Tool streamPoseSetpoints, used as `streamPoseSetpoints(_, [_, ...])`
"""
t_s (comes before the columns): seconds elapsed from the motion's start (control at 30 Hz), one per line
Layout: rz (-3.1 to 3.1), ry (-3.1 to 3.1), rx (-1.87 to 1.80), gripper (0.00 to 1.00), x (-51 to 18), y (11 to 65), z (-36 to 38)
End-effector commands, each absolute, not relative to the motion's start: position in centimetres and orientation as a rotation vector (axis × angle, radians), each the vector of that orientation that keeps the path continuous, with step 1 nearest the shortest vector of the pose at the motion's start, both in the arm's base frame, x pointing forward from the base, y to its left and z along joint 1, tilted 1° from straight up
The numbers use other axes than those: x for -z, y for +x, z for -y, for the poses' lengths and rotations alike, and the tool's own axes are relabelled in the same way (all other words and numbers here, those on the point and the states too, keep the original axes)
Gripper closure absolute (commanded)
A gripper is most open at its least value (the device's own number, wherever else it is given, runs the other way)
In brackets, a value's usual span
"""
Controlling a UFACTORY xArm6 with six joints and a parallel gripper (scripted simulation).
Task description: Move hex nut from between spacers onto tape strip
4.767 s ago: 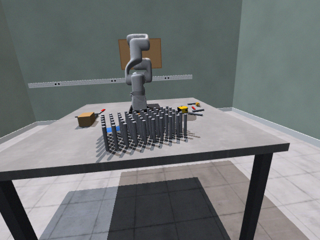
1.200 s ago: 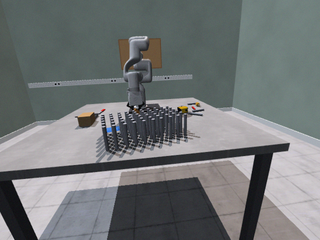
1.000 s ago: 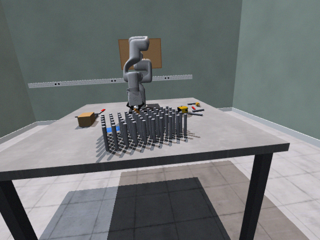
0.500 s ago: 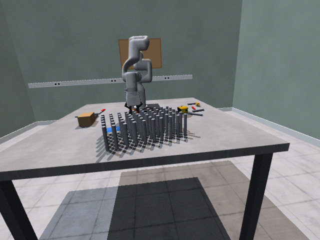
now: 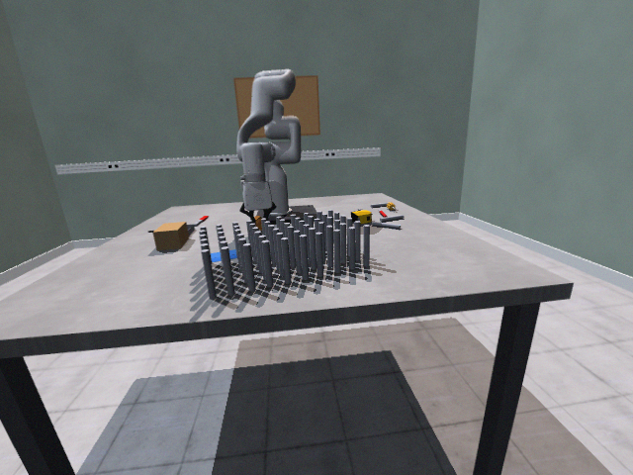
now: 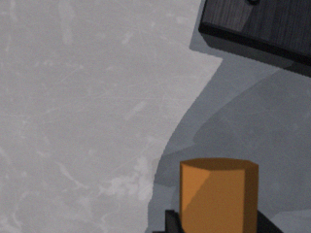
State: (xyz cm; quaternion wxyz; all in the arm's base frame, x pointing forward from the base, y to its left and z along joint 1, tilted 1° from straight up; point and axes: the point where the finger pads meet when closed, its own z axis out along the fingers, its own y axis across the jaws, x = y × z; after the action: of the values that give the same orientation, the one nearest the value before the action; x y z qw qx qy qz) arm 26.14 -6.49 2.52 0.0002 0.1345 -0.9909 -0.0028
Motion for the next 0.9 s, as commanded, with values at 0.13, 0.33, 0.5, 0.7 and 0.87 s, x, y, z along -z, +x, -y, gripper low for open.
streamPoseSetpoints(0.13, [3.116,0.423,0.008,1.0,-2.6,26.6,7.7])
streamPoseSetpoints(0.33, [3.116,0.423,0.008,1.0,-2.6,26.7,8.1])
streamPoseSetpoints(0.5, [3.116,0.423,0.008,1.0,-2.6,26.8,8.4])
streamPoseSetpoints(0.7, [3.116,0.423,0.008,1.0,-2.6,26.8,8.5])
streamPoseSetpoints(0.87, [3.116,0.423,0.008,1.0,-2.6,26.8,8.5])
